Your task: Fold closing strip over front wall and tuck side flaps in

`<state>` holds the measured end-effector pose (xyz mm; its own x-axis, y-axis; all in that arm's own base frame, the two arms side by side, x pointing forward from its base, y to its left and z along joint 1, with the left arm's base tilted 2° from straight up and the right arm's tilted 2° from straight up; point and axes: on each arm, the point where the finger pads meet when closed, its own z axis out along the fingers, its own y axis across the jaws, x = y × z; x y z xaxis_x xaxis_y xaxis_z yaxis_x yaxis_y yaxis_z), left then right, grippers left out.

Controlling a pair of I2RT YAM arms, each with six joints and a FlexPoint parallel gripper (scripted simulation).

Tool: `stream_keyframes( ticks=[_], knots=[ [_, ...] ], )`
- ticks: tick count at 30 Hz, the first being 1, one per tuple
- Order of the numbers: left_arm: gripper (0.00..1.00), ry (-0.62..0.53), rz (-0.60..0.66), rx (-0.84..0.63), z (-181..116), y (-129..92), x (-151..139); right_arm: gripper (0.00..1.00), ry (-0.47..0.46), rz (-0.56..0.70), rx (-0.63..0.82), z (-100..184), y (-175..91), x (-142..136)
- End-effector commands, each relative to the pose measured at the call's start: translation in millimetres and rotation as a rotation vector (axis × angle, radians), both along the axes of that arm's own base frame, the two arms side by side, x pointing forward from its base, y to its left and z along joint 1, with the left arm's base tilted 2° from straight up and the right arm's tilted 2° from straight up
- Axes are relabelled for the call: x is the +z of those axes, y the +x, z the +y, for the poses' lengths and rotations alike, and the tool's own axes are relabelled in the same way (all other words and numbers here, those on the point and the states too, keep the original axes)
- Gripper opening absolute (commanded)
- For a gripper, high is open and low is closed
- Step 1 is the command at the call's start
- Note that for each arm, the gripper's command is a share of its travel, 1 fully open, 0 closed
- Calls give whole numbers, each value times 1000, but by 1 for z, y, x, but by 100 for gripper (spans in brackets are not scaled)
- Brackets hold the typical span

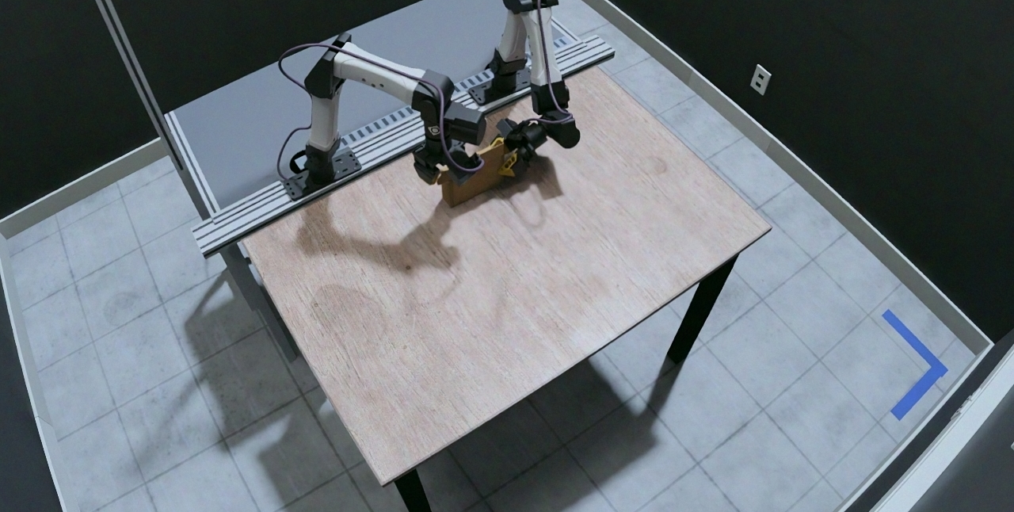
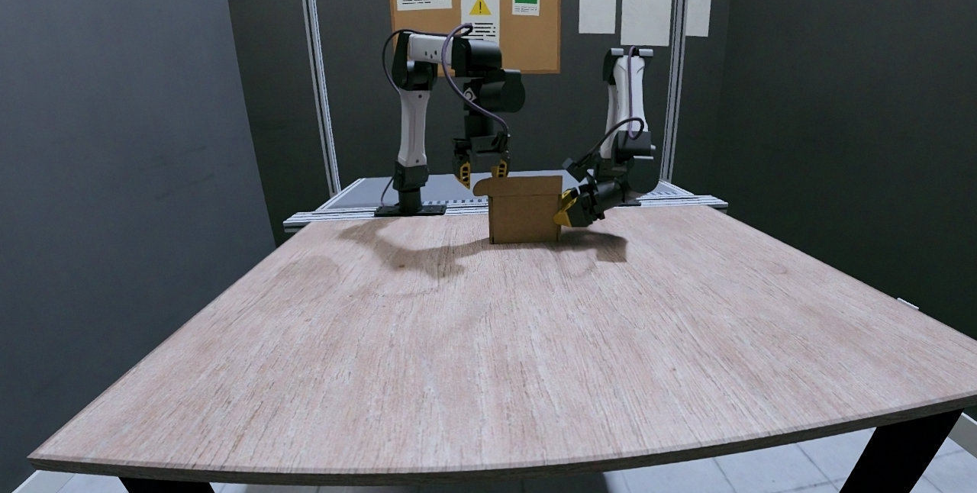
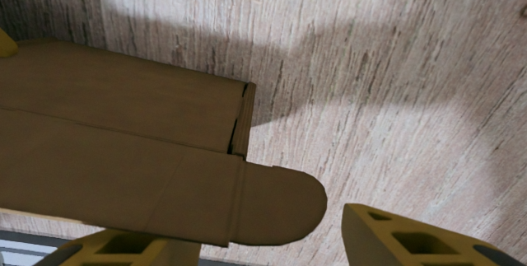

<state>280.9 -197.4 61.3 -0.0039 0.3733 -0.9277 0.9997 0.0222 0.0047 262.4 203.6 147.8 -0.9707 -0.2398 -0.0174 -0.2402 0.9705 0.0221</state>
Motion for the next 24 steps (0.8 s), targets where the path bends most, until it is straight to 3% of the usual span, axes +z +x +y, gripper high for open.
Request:
stream_keyframes(
  ticks=[1,24],
  knots=[
    [45,-5,-21,-5,-2,2,4,55,-9,1,-1,5,1,1],
    [45,-5,-21,-5,-2,2,4,55,2,-1,0,16,2,1]
  ],
)
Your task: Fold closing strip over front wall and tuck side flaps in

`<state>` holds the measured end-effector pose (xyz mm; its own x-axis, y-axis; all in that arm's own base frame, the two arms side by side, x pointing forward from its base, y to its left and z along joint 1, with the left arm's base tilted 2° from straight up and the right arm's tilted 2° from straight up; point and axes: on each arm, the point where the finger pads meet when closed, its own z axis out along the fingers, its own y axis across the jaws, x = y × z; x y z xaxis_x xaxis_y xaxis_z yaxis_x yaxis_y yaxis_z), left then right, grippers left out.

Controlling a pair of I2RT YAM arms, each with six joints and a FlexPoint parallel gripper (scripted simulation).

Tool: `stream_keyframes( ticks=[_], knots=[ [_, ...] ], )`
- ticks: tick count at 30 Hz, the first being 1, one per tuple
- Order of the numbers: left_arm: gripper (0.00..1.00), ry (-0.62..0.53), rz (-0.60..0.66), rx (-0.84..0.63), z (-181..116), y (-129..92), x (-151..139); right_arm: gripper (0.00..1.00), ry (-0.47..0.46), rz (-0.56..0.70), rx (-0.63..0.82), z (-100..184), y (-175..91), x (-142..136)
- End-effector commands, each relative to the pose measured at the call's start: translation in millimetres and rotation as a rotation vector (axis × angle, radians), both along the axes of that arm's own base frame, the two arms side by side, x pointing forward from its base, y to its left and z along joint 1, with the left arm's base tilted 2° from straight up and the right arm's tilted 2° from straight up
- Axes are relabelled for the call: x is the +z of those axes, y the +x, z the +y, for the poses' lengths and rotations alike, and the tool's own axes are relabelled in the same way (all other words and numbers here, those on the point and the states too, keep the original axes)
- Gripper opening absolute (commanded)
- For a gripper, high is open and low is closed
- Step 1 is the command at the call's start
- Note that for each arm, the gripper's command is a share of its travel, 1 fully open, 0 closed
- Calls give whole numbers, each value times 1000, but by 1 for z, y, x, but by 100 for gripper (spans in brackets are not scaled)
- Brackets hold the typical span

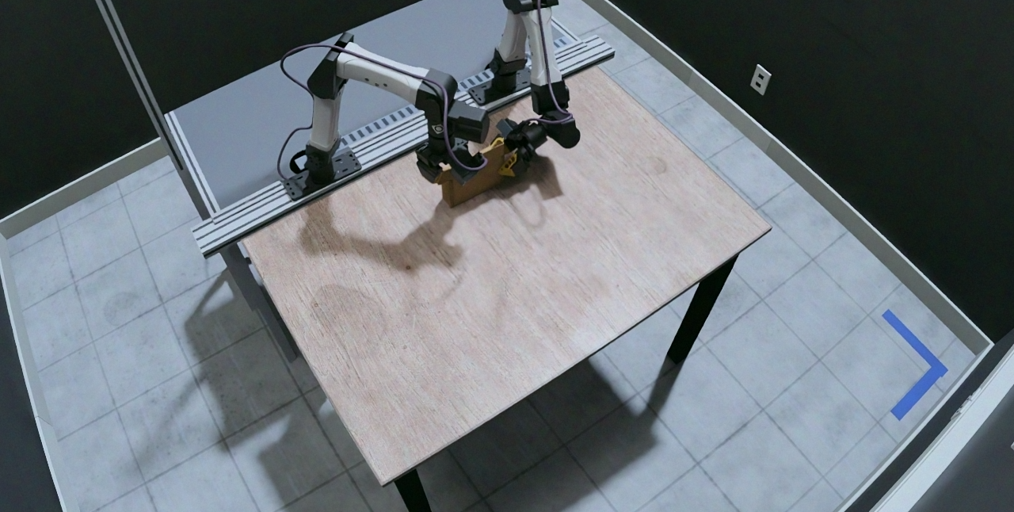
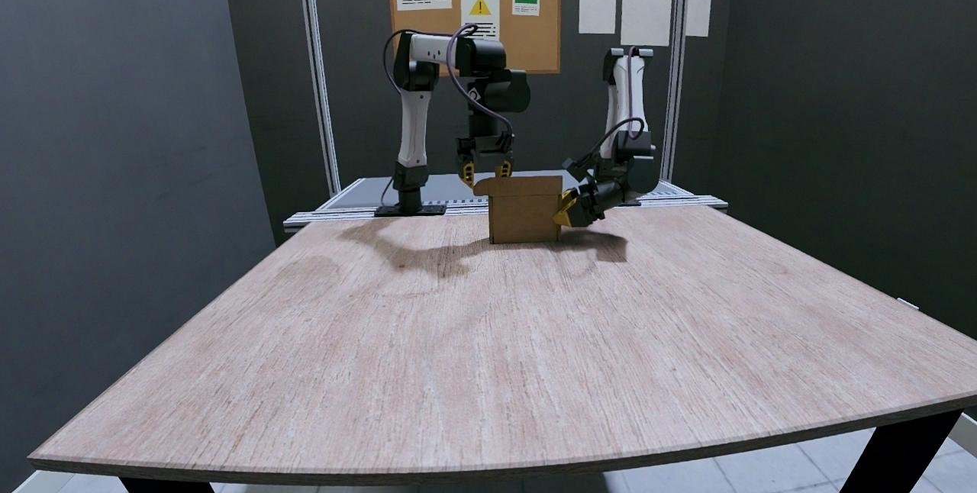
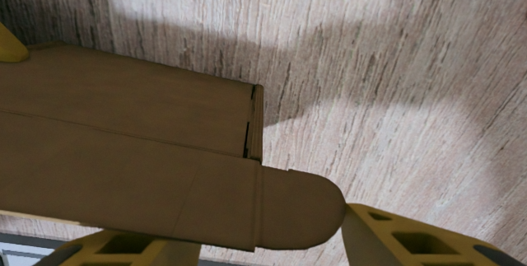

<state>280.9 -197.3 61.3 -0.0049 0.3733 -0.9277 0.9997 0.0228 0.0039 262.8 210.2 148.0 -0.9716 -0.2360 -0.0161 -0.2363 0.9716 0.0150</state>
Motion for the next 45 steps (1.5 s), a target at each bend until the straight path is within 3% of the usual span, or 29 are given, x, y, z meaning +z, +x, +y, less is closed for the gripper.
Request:
stream_keyframes(
  ticks=[1,32,45],
  knots=[
    [45,-5,-22,-6,-2,2,4,55,12,-2,4,10,2,1],
    [45,-5,-22,-6,-2,2,4,55,31,-13,-89,9,-8,6],
    [45,-5,-22,-6,-2,2,4,55,32,-12,-126,18,1,3]
  ],
)
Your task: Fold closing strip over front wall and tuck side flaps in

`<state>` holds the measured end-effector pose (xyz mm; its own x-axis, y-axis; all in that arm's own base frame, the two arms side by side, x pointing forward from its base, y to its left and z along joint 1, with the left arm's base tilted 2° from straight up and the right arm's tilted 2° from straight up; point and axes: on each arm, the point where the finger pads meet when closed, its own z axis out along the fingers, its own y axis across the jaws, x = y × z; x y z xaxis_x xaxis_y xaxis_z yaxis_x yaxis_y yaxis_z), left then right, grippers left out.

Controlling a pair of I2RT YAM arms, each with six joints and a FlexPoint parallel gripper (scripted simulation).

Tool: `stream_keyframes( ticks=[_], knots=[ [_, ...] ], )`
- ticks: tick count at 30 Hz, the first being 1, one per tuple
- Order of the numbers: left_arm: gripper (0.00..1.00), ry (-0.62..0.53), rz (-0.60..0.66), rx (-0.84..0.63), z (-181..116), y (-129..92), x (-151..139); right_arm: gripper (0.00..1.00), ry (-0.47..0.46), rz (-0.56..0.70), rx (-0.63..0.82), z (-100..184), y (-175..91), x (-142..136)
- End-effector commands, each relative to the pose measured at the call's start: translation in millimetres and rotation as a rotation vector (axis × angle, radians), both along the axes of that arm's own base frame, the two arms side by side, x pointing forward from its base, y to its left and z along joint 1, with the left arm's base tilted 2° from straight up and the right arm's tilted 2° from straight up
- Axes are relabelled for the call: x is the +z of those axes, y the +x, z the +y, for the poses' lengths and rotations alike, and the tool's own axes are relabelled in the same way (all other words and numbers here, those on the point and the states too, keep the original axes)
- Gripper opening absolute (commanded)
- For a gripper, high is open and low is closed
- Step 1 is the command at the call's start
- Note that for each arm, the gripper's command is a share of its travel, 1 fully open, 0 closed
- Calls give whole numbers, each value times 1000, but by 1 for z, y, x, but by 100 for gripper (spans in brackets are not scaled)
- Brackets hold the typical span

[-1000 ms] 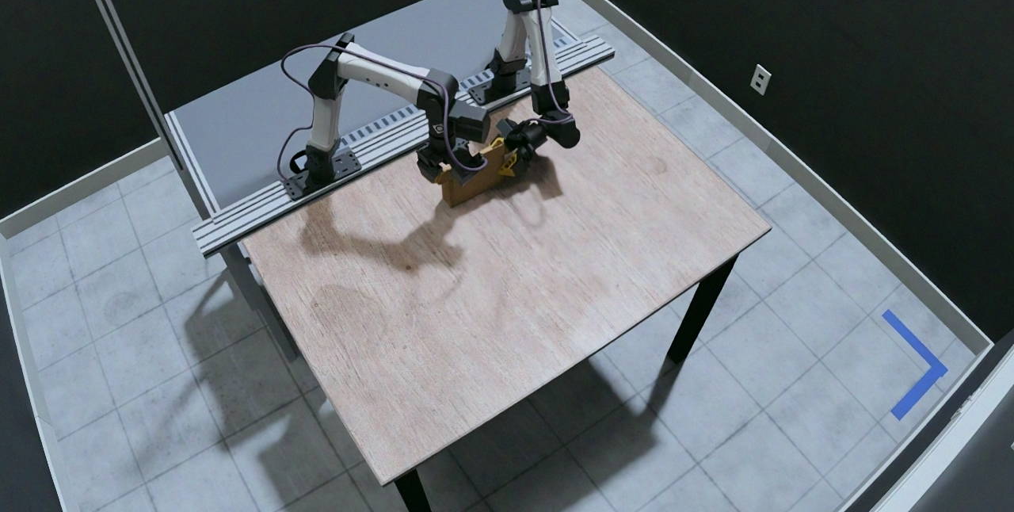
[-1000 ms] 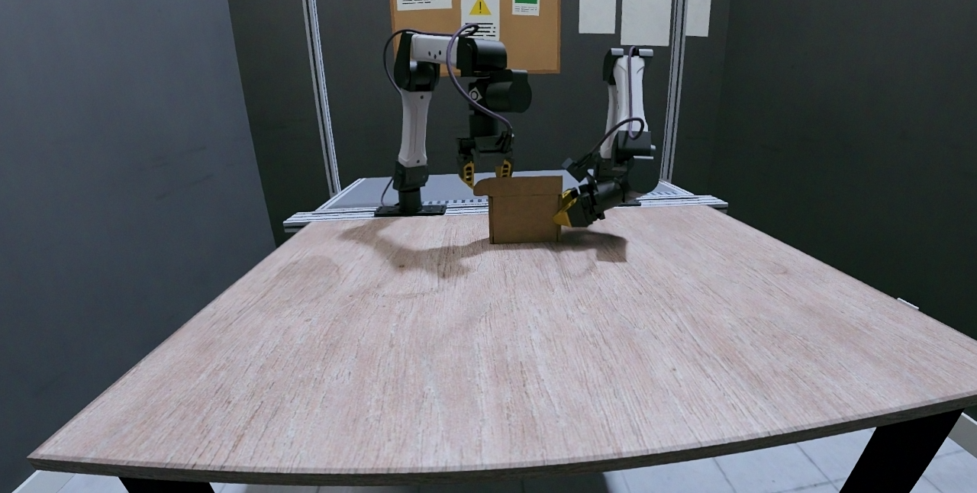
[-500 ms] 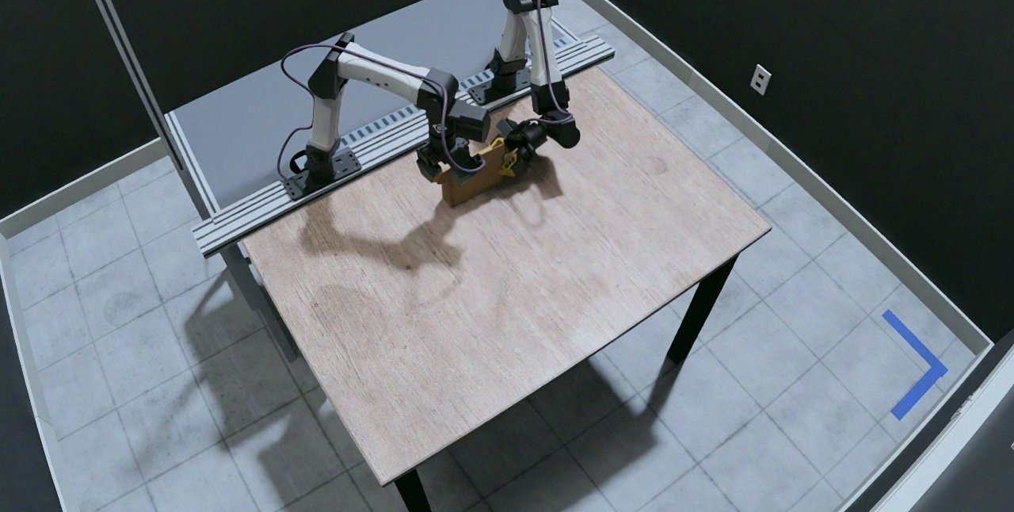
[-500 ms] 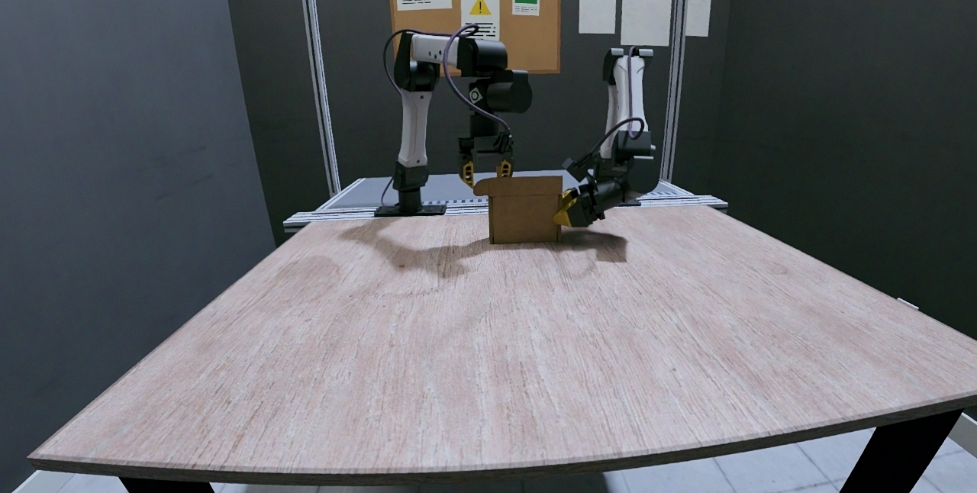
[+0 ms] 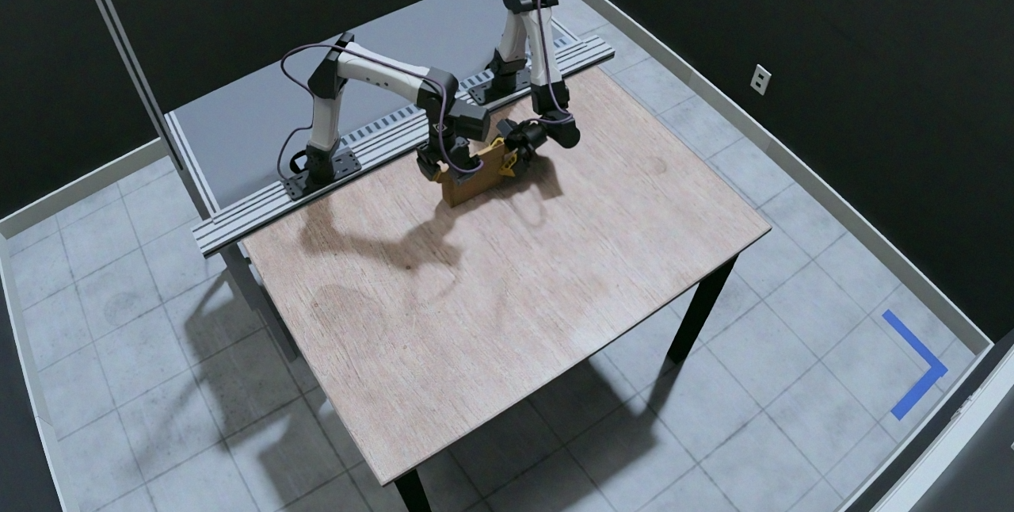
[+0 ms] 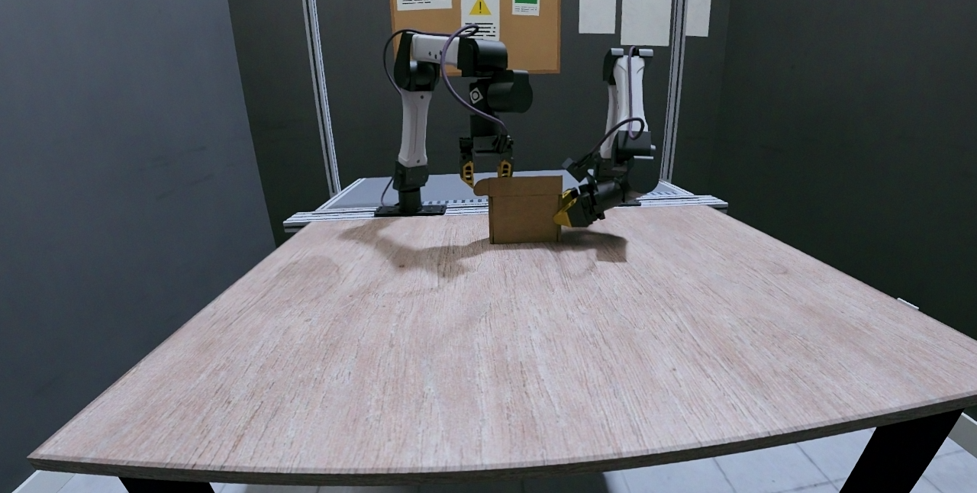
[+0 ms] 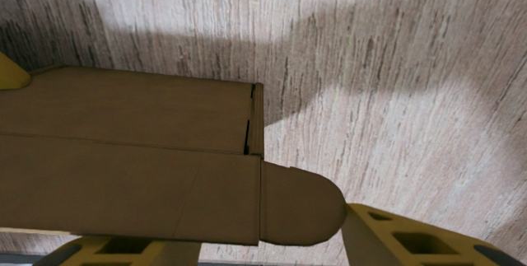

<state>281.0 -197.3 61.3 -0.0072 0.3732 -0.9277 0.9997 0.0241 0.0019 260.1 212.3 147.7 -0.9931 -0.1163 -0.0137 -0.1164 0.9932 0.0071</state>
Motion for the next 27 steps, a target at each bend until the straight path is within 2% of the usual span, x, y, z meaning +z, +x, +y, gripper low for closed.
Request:
stream_keyframes(
  ticks=[1,27],
  knots=[
    [45,-5,-24,-7,-3,2,4,55,40,-15,-8,15,3,4],
    [45,-5,-24,-7,-3,2,4,55,37,-8,-87,18,3,1]
  ],
)
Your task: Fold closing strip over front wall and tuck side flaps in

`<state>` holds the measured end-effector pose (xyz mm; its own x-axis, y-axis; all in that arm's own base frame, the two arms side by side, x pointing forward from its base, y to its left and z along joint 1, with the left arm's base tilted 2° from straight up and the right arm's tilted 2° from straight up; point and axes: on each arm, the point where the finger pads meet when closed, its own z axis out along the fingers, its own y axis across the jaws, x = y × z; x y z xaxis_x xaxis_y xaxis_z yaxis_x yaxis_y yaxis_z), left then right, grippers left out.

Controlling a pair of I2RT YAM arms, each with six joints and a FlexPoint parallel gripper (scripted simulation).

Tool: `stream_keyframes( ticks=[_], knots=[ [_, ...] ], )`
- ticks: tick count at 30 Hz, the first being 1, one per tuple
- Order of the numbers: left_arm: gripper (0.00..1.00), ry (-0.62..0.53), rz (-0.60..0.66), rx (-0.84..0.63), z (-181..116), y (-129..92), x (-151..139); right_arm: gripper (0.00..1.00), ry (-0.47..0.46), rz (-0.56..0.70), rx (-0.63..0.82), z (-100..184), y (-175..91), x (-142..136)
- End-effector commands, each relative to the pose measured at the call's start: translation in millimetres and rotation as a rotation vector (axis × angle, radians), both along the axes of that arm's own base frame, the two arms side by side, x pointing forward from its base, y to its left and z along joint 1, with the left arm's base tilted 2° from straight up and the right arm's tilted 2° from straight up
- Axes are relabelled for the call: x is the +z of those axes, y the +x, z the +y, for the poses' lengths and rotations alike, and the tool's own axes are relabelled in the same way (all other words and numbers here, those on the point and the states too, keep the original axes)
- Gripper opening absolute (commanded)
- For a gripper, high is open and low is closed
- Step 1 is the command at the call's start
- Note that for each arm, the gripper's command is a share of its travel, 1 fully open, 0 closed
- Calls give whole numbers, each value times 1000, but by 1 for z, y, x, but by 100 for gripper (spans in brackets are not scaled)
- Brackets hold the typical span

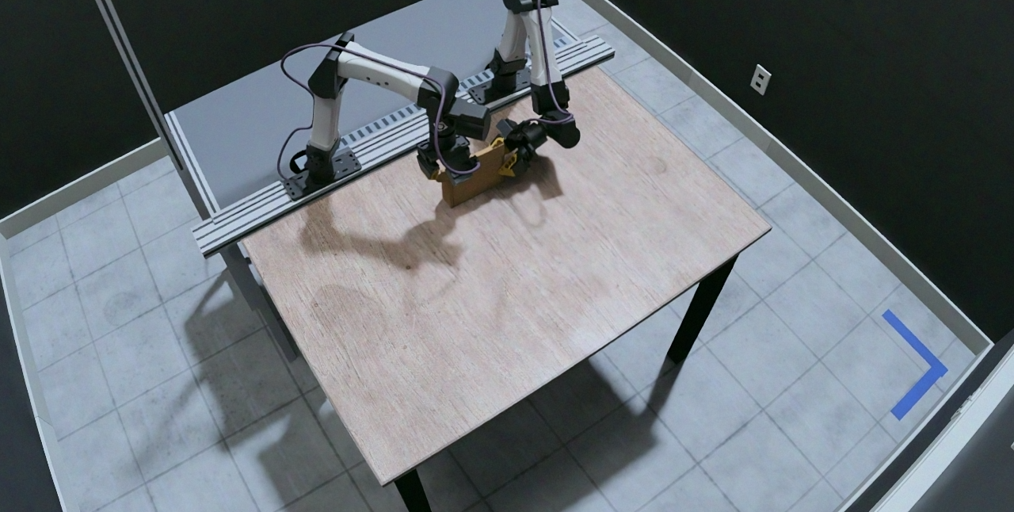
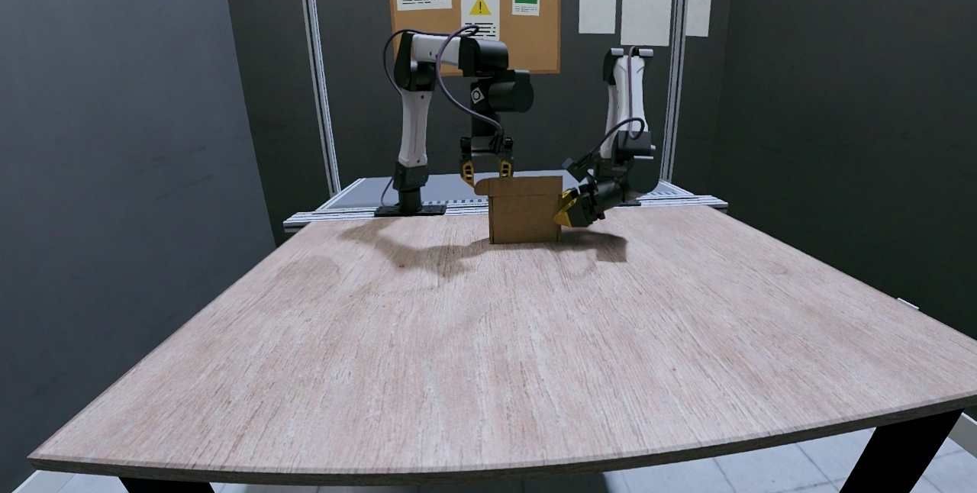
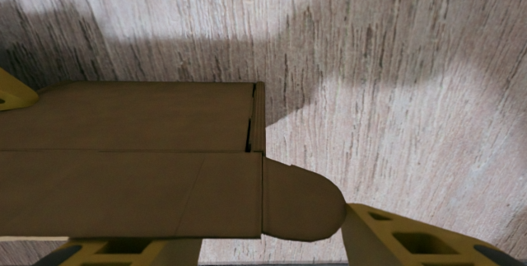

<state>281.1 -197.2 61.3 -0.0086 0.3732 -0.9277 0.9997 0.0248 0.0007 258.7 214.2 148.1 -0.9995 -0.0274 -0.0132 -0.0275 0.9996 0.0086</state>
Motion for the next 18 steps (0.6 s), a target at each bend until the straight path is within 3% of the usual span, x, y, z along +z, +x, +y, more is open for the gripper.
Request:
stream_keyframes(
  ticks=[1,18],
  knots=[
    [45,-5,-25,-8,-3,2,4,55,35,-10,-2,16,4,1],
    [45,-5,-25,-8,-3,2,4,55,35,-8,-53,17,3,1]
  ],
)
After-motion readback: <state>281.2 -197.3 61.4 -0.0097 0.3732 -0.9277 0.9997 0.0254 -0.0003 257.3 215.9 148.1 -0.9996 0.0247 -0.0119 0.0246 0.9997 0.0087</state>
